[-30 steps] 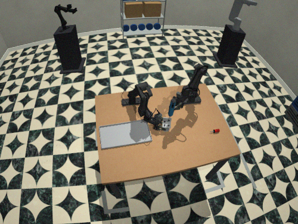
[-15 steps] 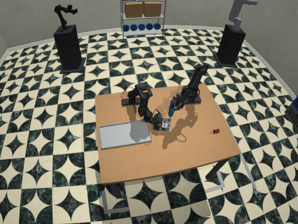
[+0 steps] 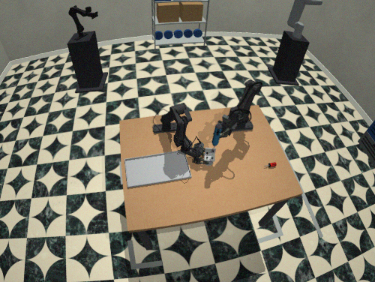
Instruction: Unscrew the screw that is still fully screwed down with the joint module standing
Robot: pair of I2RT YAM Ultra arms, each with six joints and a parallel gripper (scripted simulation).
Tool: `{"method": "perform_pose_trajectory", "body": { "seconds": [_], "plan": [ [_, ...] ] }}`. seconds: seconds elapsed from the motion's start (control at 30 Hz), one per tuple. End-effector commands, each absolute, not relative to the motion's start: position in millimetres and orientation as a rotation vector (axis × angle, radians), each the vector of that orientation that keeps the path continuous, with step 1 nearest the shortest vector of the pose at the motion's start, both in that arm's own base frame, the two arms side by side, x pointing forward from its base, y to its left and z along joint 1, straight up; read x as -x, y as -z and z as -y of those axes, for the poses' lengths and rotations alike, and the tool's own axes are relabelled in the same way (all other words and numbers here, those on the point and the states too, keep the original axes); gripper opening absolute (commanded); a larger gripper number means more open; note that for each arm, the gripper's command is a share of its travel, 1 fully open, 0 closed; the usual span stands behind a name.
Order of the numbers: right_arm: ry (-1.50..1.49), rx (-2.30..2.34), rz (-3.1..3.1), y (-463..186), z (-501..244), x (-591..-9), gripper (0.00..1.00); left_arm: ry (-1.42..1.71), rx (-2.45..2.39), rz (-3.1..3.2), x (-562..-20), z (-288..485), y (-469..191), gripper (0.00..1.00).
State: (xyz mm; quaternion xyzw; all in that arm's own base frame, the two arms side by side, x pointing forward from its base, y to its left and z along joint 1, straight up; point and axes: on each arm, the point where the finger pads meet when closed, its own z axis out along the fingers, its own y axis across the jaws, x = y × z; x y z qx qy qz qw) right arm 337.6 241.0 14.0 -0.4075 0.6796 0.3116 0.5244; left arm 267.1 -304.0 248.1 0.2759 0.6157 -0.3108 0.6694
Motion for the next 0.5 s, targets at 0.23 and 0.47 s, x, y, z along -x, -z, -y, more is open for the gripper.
{"method": "perform_pose_trajectory", "body": {
  "seconds": [0.23,0.47],
  "plan": [
    [-0.758,0.989,-1.628,-9.1,-247.6,-340.1,0.59,0.724,-0.567,-1.28,-268.7,301.2,-294.7,0.42],
    [-0.758,0.989,-1.628,-9.1,-247.6,-340.1,0.59,0.724,-0.567,-1.28,-268.6,301.1,-296.8,0.42]
  ]
}}
